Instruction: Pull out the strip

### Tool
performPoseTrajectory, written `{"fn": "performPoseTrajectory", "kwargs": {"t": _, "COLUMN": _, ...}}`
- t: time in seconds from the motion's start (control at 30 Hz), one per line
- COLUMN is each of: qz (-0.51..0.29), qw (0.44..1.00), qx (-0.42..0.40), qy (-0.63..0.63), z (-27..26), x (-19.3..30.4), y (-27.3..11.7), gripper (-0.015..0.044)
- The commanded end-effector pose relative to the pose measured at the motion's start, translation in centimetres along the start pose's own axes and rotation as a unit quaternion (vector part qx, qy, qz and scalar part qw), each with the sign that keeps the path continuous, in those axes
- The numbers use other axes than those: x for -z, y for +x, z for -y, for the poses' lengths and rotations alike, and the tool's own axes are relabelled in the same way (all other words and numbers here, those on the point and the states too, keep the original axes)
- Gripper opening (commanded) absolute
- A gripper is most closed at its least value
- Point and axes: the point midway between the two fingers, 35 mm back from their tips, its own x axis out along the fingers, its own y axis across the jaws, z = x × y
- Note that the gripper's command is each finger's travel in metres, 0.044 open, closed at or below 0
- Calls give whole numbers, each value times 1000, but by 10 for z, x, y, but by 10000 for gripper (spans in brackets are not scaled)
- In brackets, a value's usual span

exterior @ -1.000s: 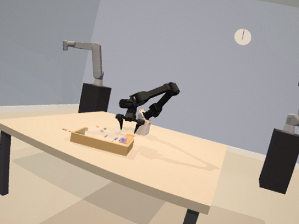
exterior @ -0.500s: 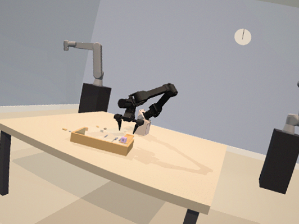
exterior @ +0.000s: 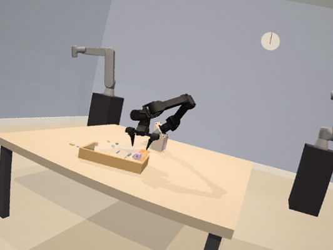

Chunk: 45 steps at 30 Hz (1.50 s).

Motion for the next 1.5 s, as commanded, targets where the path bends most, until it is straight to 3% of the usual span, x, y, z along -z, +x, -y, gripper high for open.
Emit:
{"fn": "performPoseTrajectory", "kwargs": {"t": 0.0, "qz": 1, "qw": 1000, "qx": -2, "qy": 2, "z": 0, "x": -4, "y": 4, "gripper": 309}}
{"fn": "performPoseTrajectory", "kwargs": {"t": 0.1, "qz": 1, "qw": 1000, "qx": -2, "qy": 2, "z": 0, "x": -4, "y": 9, "gripper": 250}}
{"fn": "performPoseTrajectory", "kwargs": {"t": 1.13, "qz": 1, "qw": 1000, "qx": -3, "qy": 2, "z": -2, "x": -3, "y": 54, "gripper": 250}}
{"fn": "performPoseTrajectory", "kwargs": {"t": 1.27, "qz": 1, "qw": 1000, "qx": -1, "qy": -3, "z": -2, "x": -5, "y": 51, "gripper": 145}}
{"fn": "performPoseTrajectory", "kwargs": {"t": 1.47, "qz": 1, "qw": 1000, "qx": -1, "qy": -3, "z": -2, "x": -5, "y": 51, "gripper": 105}}
